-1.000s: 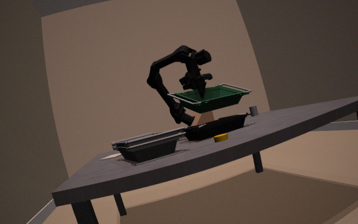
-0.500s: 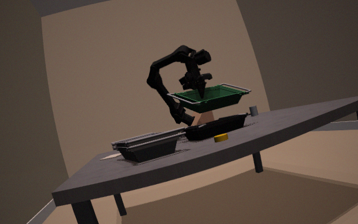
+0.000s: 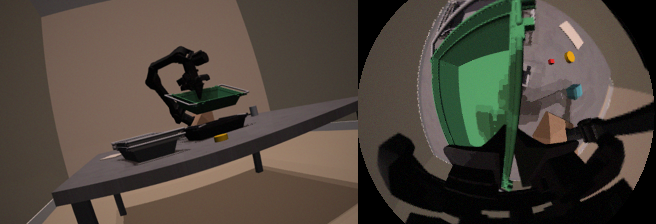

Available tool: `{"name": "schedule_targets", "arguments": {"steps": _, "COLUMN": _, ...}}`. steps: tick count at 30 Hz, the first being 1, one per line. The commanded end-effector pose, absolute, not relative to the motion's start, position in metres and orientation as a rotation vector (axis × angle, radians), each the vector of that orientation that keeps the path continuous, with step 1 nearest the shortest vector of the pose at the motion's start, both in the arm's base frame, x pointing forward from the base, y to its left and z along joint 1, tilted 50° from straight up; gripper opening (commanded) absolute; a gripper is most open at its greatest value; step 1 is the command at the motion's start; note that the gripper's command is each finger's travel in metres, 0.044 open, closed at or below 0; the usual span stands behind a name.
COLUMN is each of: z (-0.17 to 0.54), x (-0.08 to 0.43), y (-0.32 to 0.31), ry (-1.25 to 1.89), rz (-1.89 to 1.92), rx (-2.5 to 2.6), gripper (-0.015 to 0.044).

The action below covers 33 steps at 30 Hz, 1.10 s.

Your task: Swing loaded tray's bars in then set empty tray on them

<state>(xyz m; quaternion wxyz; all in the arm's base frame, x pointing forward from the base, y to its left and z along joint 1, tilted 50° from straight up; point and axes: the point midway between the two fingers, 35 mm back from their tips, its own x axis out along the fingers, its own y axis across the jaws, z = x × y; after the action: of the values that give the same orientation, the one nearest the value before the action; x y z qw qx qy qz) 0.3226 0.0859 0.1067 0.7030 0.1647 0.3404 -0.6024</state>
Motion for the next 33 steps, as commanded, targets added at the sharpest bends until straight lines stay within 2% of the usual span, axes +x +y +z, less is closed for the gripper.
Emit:
{"name": "schedule_targets", "arguments": {"steps": 1, "z": 0.114, "x": 0.322, "y": 0.092, "ry": 0.749, "rz": -1.31, "rx": 0.375, "gripper": 0.0}}
{"name": "schedule_targets", "arguments": {"steps": 33, "z": 0.081, "x": 0.322, "y": 0.054, "ry": 0.67, "rz": -1.423, "rx": 0.44, "gripper": 0.0}}
